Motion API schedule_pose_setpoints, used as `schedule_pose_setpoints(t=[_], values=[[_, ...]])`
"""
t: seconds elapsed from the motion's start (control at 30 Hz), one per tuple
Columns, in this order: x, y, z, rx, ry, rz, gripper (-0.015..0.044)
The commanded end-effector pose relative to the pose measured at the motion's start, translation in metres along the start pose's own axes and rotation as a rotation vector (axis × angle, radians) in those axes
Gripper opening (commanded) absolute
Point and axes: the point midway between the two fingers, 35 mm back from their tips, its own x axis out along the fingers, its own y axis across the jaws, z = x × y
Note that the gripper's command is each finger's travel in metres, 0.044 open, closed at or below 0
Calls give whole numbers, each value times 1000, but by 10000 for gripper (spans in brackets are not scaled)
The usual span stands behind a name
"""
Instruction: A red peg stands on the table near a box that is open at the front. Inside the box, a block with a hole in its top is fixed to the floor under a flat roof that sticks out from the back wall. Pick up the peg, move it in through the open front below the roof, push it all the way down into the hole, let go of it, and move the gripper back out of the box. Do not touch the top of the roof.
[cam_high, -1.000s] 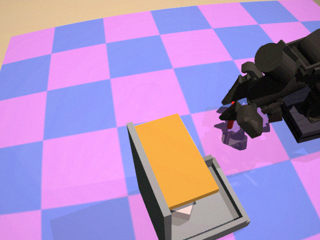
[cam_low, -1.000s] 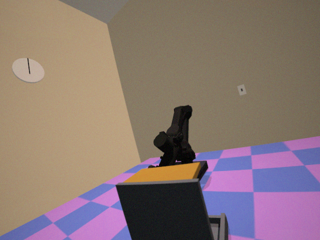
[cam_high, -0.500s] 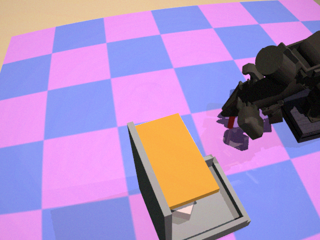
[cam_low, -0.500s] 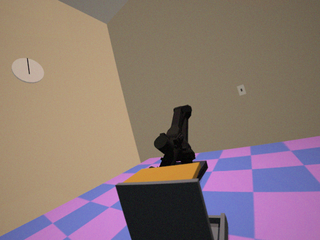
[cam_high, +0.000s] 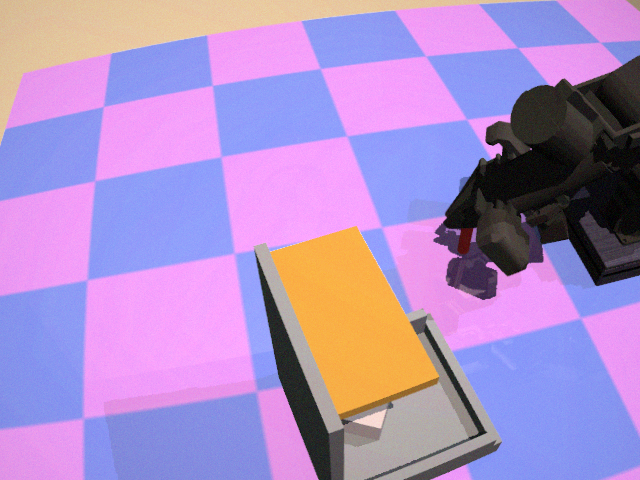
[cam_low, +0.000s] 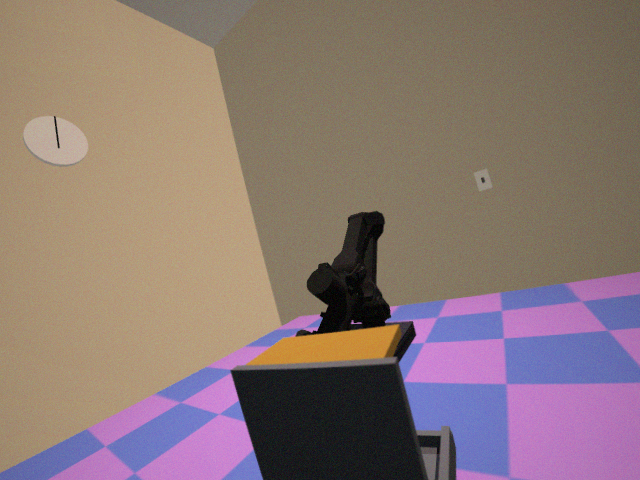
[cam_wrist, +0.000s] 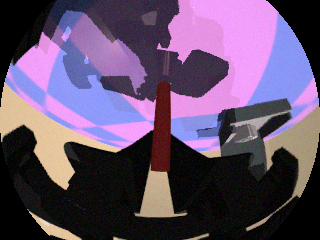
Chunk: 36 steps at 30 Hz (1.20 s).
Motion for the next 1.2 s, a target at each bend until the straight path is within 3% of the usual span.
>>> schedule_pose_setpoints(t=[0.0,0.57,1.17], values=[[-6,-2,-10,5,12,-5,0],[-31,1,-32,7,12,-2,0],[-30,-22,-44,-35,12,-45,0]])
